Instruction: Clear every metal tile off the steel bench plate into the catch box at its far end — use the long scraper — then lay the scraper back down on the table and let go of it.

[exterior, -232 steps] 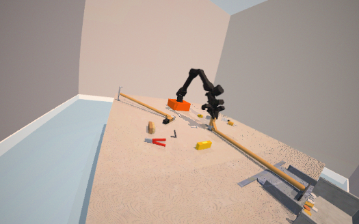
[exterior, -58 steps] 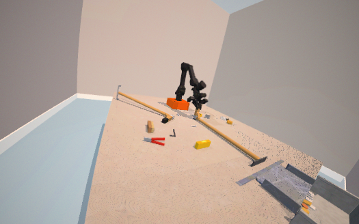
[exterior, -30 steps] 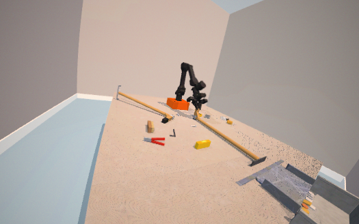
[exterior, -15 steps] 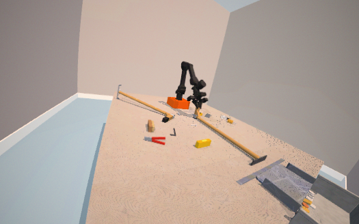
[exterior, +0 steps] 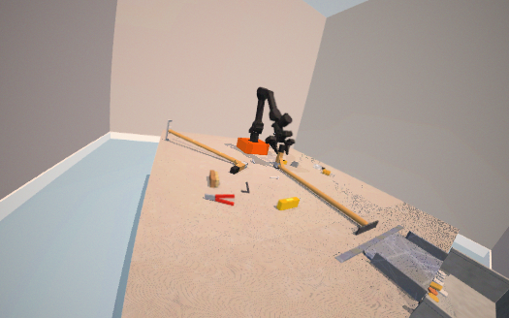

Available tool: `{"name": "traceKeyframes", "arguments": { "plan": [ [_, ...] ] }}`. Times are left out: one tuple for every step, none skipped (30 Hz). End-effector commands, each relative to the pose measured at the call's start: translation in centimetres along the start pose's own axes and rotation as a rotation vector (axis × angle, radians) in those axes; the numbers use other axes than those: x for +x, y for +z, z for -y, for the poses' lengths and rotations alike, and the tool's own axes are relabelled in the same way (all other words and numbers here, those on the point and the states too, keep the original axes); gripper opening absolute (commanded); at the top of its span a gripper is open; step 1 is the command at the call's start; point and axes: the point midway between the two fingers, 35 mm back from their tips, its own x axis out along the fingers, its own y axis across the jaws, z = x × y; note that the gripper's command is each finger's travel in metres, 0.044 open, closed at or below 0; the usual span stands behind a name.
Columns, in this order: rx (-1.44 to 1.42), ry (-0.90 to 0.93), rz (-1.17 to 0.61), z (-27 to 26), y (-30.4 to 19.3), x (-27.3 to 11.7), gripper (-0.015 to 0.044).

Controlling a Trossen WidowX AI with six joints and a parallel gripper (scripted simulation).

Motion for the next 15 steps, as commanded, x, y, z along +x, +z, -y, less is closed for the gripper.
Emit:
{"name": "traceKeyframes", "arguments": {
  "plan": [
    [0.000,-0.001,0.000,0.0,0.1,-0.1,0.0440],
    [-0.001,-0.001,0.000,0.0,0.2,-0.3,0.0440],
    [-0.001,-0.001,0.001,0.0,0.4,-0.5,0.0440],
    [-0.001,-0.002,0.001,0.0,0.6,-0.7,0.0440],
    [-0.001,-0.002,0.001,0.0,0.7,-0.9,0.0440],
    [-0.002,-0.003,0.001,0.0,0.9,-1.1,0.0440],
    [-0.002,-0.003,0.002,0.0,1.0,-1.3,0.0440],
    [-0.002,-0.003,0.002,0.0,1.2,-1.6,0.0440],
    [-0.003,-0.004,0.002,0.0,1.3,-1.8,0.0440],
    [-0.003,-0.004,0.002,0.0,1.5,-2.0,0.0440],
    [-0.003,-0.004,0.003,0.0,1.6,-2.2,0.0440],
    [-0.003,-0.005,0.003,0.0,1.7,-2.5,0.0440],
    [-0.004,-0.005,0.003,0.0,1.9,-2.7,0.0440],
    [-0.004,-0.005,0.003,0.0,2.0,-2.9,0.0440],
    [-0.004,-0.006,0.004,0.0,2.1,-3.1,0.0440]
  ]
}}
